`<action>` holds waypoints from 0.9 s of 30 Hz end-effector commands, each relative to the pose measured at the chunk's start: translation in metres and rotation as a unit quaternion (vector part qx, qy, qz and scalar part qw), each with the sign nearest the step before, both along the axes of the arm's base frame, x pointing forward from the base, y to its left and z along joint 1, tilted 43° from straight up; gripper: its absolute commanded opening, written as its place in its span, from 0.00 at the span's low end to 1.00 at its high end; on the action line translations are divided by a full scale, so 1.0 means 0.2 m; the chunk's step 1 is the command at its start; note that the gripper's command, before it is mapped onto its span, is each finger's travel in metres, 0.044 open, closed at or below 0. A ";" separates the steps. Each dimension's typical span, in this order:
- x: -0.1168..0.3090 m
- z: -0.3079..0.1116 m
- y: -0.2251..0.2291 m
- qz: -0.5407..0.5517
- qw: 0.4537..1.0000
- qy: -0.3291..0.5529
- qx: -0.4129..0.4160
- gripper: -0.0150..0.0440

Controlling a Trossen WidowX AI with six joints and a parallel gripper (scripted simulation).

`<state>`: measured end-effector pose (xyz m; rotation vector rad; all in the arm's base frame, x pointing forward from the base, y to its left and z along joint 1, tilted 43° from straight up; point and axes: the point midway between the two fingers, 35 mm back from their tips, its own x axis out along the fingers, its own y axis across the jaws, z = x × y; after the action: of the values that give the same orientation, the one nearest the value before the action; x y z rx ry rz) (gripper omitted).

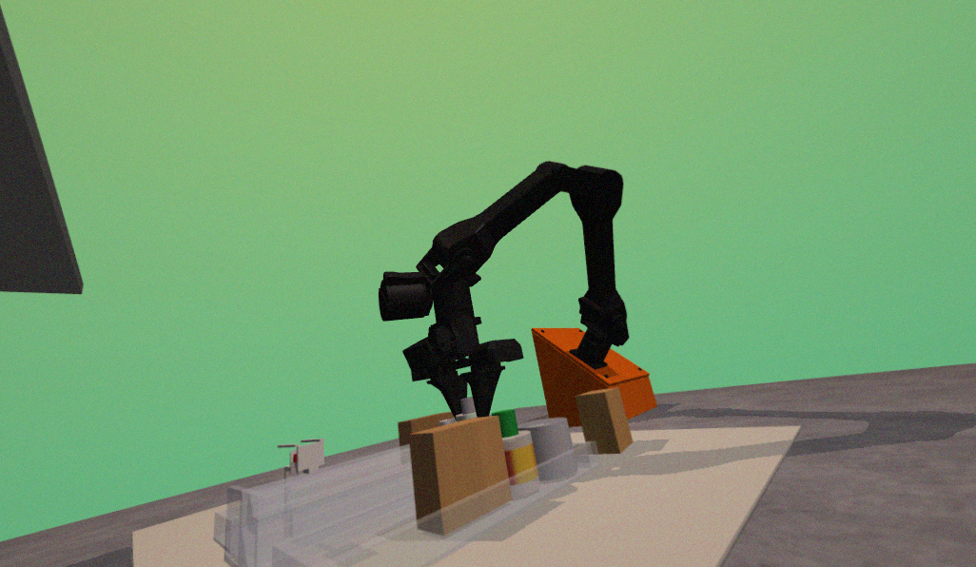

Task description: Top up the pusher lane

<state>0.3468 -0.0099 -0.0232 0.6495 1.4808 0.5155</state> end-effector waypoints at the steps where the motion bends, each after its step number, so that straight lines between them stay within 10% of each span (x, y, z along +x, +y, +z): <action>1: 0.05 0.02 -0.01 -0.003 1.000 -0.014 0.002 0.25; 27: 0.06 0.01 0.00 -0.003 1.000 -0.015 0.002 0.25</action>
<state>0.3502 -0.0100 -0.0234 0.6495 1.4801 0.5142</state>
